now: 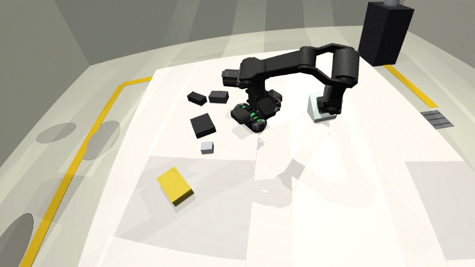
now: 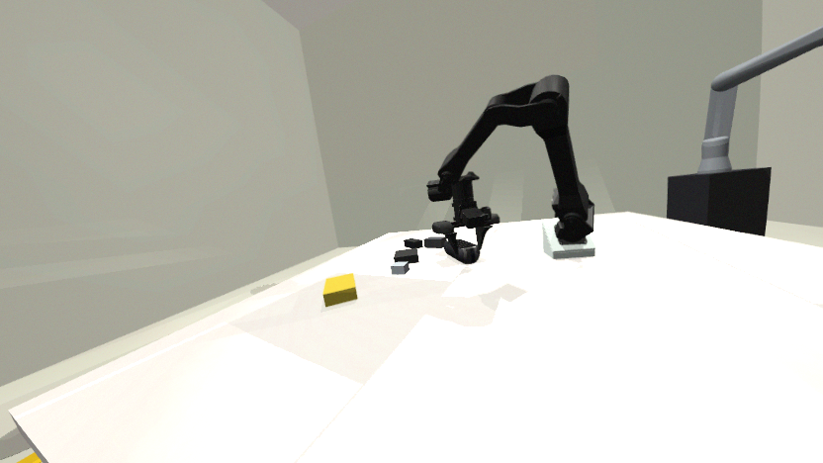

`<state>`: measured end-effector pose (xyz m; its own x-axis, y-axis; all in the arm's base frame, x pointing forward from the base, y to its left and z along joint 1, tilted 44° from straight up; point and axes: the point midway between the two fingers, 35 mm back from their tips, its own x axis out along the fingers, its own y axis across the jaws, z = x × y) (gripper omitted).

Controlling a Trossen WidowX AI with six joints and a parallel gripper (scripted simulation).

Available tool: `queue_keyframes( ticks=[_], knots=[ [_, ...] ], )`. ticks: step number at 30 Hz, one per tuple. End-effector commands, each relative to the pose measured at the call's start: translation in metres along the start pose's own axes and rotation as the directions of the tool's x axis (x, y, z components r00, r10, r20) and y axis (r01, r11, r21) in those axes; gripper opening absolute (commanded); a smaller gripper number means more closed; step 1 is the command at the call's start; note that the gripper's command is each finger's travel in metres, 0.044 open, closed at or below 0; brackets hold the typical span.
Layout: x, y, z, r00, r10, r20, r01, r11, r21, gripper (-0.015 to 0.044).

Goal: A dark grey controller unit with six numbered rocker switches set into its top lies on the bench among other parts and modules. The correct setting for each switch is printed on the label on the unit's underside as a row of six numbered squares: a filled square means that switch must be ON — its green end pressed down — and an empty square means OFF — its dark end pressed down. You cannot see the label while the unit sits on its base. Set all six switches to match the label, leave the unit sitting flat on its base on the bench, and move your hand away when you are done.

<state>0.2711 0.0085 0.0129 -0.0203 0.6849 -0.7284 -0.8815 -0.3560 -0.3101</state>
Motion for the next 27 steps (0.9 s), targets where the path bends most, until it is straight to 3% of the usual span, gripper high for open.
queue_keyframes(
  ticks=[1,7,12,24,27],
  knots=[
    [0.001,0.000,0.001,1.000,-0.001,0.002,0.001,1.000,0.003,0.0163],
    [0.001,0.000,0.005,1.000,-0.001,0.003,0.001,1.000,0.003,0.0005],
    [0.001,0.000,0.010,1.000,-0.001,0.003,0.001,1.000,0.003,0.0000],
    [0.000,0.000,0.003,1.000,-0.001,-0.007,0.001,1.000,0.001,0.0315],
    [-0.025,0.000,0.002,1.000,-0.001,-0.005,0.001,1.000,0.006,0.0394]
  ],
)
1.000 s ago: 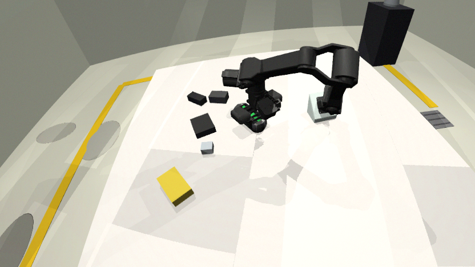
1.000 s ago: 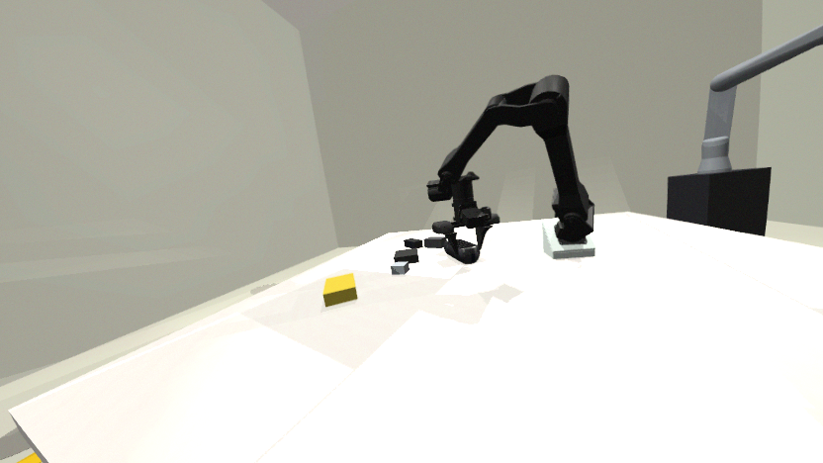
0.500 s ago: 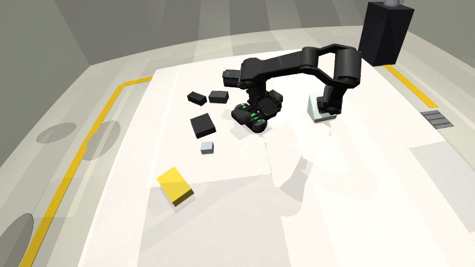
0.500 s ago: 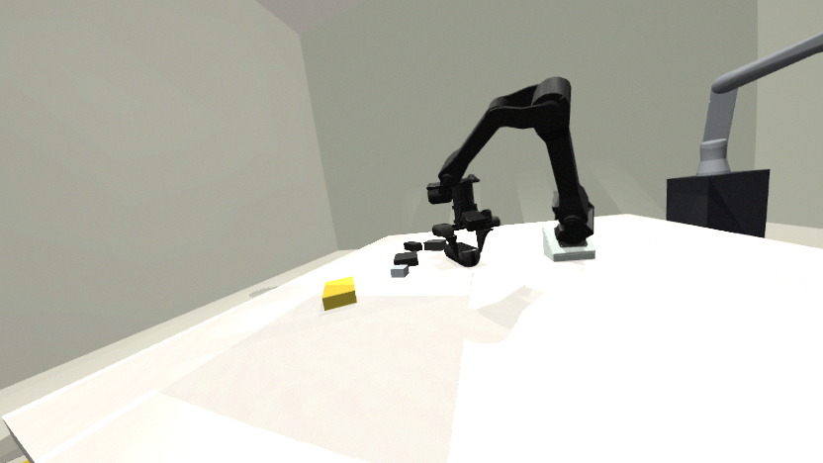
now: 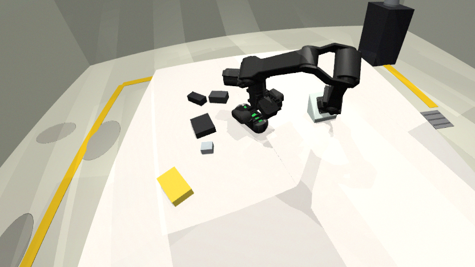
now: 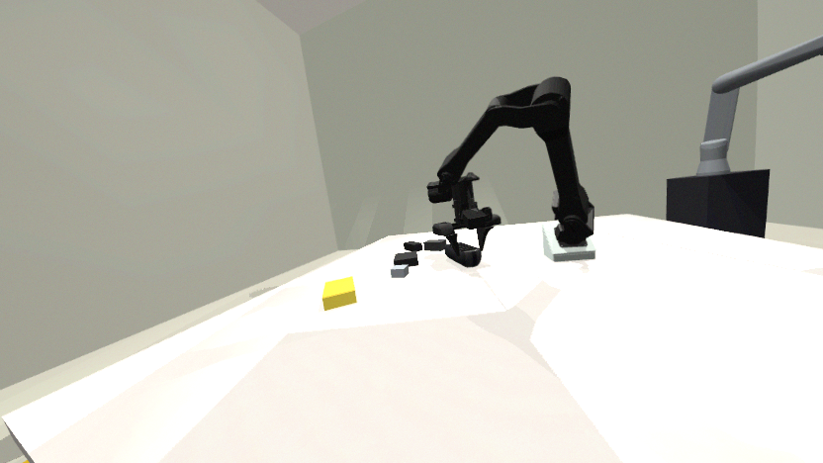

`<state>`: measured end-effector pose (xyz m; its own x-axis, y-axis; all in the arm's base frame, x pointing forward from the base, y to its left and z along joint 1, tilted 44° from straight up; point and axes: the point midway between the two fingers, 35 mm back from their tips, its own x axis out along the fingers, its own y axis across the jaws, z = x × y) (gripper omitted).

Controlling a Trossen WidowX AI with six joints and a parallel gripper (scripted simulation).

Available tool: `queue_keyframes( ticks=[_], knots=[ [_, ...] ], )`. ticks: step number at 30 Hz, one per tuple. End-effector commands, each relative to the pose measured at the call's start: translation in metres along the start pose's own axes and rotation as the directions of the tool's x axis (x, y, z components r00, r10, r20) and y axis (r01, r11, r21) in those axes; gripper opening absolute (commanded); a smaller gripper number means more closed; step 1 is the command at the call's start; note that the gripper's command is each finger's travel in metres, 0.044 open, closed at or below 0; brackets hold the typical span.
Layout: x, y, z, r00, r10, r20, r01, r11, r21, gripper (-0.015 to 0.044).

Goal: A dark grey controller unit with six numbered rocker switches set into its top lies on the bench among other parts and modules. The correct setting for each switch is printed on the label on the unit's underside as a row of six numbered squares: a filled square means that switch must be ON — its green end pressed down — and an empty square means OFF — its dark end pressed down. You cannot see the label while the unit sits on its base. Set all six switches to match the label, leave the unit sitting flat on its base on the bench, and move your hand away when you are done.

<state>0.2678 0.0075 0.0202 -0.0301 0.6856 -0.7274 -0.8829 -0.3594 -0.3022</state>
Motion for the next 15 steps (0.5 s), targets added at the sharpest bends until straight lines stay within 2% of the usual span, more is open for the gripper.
queue_keyframes(
  ticks=[1,2,11,15],
  knots=[
    [-0.033,-0.001,-0.003,1.000,-0.009,-0.008,0.009,1.000,0.002,0.0420],
    [-0.041,0.000,-0.002,1.000,-0.008,-0.005,0.008,1.000,0.001,0.0440],
    [-0.044,0.000,-0.002,1.000,-0.008,-0.004,0.008,1.000,0.000,0.0440],
    [-0.077,-0.001,-0.004,1.000,-0.008,-0.008,0.008,1.000,0.003,0.0335]
  ],
)
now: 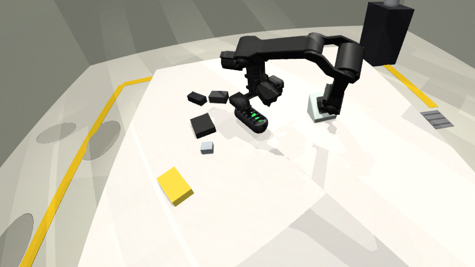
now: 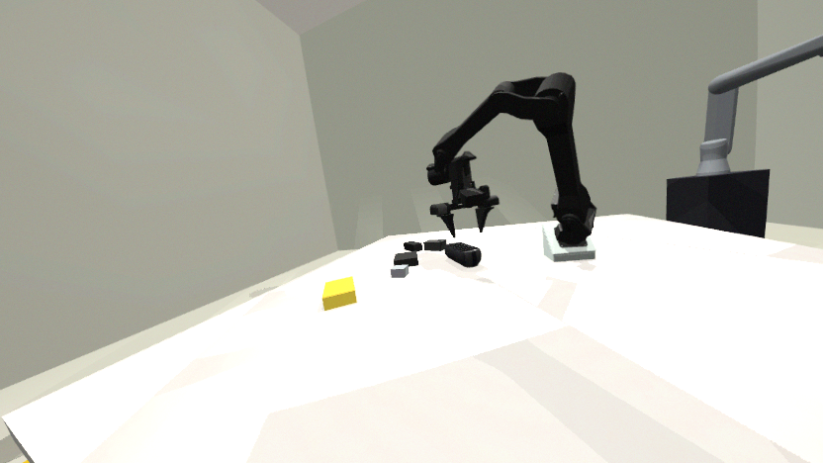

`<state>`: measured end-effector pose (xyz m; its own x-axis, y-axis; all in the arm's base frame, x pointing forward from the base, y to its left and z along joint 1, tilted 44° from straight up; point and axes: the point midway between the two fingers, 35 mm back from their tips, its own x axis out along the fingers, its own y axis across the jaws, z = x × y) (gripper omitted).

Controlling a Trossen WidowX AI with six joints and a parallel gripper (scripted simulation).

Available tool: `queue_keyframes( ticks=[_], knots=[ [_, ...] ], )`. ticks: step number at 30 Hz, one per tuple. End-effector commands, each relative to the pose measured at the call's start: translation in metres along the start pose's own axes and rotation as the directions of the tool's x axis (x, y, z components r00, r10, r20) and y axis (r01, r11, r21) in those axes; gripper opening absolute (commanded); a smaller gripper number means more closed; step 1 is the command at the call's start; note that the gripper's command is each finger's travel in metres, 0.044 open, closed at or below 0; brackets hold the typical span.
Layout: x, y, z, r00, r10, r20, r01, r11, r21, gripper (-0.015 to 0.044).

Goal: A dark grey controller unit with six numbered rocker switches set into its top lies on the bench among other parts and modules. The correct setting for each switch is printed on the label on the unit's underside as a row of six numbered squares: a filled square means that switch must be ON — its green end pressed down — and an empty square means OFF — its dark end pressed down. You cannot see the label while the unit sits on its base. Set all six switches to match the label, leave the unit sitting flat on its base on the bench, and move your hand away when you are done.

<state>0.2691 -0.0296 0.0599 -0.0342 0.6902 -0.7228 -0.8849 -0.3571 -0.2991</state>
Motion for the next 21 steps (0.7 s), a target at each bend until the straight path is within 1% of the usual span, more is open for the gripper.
queue_keyframes(
  ticks=[1,4,13,21],
  knots=[
    [-0.036,-0.001,-0.004,1.000,-0.009,-0.015,0.009,1.000,-0.001,0.0309],
    [-0.066,0.002,0.000,1.000,-0.010,-0.010,0.010,1.000,0.001,0.0230],
    [-0.068,0.002,0.000,1.000,-0.010,-0.010,0.010,1.000,0.001,0.0000],
    [-0.068,0.002,0.000,1.000,-0.010,-0.010,0.010,1.000,0.001,0.0000]
  ],
)
